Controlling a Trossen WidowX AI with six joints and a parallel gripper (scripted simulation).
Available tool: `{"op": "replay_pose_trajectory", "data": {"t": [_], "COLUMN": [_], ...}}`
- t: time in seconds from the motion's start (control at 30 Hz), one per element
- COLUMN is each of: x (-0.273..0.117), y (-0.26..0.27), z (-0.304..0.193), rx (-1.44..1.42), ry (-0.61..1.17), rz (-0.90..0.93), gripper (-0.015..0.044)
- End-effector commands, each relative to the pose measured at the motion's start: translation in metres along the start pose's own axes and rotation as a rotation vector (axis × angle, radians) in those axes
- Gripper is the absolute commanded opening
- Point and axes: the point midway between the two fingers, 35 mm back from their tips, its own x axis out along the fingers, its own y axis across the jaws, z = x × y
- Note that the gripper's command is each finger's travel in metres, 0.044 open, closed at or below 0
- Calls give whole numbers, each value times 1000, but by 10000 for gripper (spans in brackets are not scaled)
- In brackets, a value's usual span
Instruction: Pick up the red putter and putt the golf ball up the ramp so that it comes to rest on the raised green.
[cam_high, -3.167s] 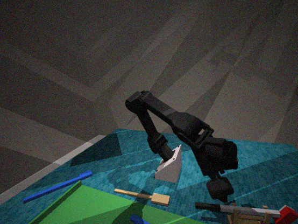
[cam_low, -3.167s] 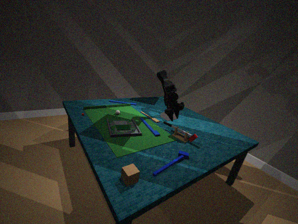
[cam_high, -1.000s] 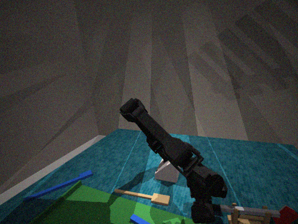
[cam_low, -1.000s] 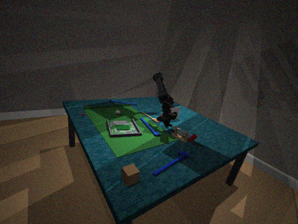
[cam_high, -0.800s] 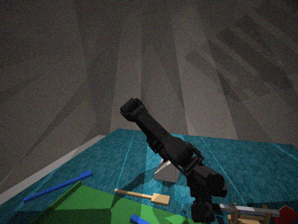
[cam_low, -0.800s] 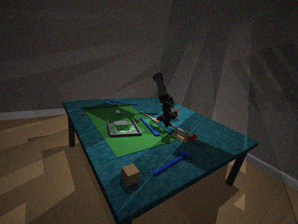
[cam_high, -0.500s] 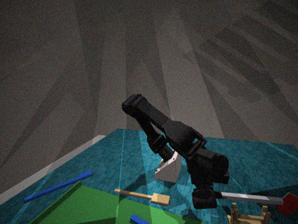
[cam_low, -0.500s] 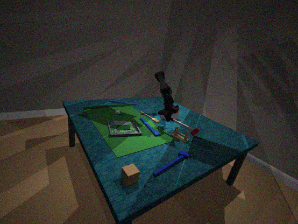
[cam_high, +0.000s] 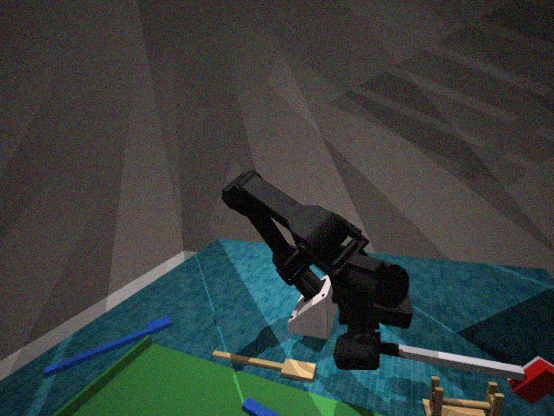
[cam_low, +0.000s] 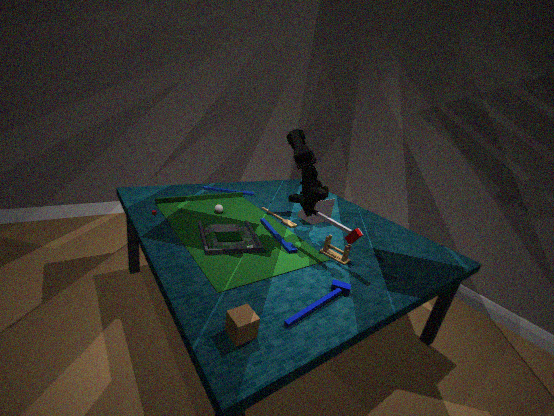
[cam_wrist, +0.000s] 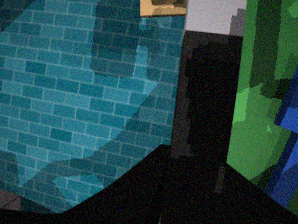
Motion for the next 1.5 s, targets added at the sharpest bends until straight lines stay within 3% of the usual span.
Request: {"op": "replay_pose_trajectory", "data": {"t": [0.0, 0.67, 1.3, 1.47], "x": [-17, -72, -113, -116], "y": [-17, -49, 9, 17], "z": [-24, -190, -349, -359], "rx": [151, 1002, 1830, 1894], "ry": [-15, 28, 135, 145], "rz": [-27, -116, -257, -272], "gripper": [0, 0, 0, 0]}}
